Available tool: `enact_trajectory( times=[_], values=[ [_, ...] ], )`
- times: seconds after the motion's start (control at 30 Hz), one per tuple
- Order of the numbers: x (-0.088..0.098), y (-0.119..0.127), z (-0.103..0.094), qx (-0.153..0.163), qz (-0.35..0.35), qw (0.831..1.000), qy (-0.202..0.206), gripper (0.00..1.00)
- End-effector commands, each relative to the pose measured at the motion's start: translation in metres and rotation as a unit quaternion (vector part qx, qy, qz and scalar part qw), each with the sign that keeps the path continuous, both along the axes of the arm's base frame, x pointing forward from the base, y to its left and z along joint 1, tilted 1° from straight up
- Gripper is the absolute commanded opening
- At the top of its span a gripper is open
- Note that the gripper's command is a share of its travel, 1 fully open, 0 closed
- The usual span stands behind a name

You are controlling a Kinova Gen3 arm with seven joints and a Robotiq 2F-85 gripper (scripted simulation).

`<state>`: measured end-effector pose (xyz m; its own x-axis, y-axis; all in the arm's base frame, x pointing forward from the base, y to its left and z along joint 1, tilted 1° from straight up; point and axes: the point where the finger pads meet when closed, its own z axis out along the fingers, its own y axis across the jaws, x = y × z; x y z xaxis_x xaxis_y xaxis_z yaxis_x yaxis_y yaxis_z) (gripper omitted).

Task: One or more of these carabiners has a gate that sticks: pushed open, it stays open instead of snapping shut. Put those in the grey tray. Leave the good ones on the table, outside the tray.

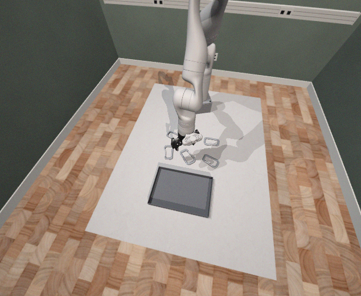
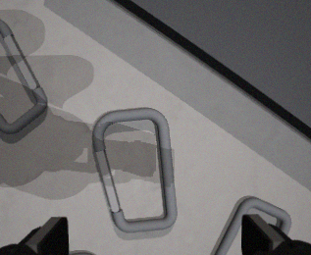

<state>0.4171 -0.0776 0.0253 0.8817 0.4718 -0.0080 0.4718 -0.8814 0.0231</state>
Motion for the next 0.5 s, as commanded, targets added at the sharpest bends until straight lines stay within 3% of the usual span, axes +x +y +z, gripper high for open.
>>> enact_trajectory(
  times=[0.0,0.03,0.07,0.47],
  values=[
    [0.001,0.002,0.002,0.0,0.008,1.0,0.0,1.0],
    [0.001,0.002,0.002,0.0,0.008,1.0,0.0,1.0],
    [0.004,0.02,0.006,0.001,0.047,0.999,0.001,1.0],
    [0.004,0.02,0.006,0.001,0.047,0.999,0.001,1.0]
  ],
)
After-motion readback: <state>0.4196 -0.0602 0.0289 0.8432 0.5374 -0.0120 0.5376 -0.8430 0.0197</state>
